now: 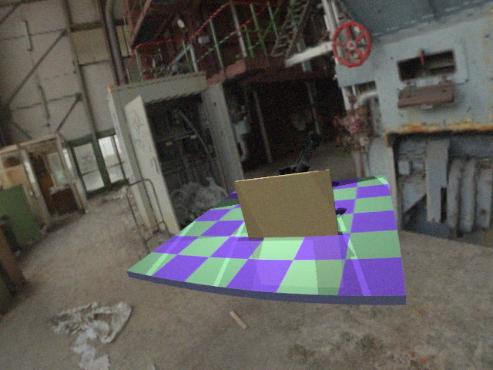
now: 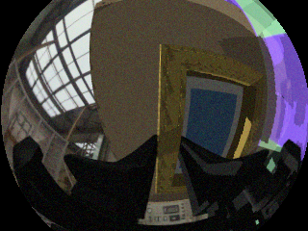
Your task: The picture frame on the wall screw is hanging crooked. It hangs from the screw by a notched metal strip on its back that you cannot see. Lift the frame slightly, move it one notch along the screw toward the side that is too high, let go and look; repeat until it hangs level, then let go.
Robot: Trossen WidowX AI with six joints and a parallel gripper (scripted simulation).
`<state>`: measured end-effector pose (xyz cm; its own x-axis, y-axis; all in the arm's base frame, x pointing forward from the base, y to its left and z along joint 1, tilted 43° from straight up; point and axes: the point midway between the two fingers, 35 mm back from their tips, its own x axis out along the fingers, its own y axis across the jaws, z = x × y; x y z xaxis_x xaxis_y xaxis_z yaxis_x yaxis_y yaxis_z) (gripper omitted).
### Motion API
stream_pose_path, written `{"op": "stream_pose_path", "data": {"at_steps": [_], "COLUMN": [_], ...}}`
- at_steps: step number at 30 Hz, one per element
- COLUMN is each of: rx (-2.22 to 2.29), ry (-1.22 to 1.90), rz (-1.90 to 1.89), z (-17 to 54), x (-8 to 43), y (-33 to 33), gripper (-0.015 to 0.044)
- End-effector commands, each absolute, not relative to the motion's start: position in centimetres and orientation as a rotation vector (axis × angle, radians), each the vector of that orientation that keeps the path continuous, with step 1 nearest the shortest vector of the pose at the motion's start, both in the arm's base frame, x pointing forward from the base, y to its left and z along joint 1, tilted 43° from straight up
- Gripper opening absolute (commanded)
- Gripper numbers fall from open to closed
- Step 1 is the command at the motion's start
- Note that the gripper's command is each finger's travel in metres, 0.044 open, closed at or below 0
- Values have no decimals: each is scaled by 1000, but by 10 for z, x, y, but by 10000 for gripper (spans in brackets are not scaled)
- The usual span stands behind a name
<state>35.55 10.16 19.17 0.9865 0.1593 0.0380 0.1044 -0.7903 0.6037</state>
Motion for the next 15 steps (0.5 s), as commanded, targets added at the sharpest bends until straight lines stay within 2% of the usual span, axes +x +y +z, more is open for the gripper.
{"op": "stream_pose_path", "data": {"at_steps": [1,15], "rx": [2494,2495], "ry": [159,159], "rz": [120,120], "z": [195,192], "x": [357,356], "y": [99,102], "gripper": [0,0]}}
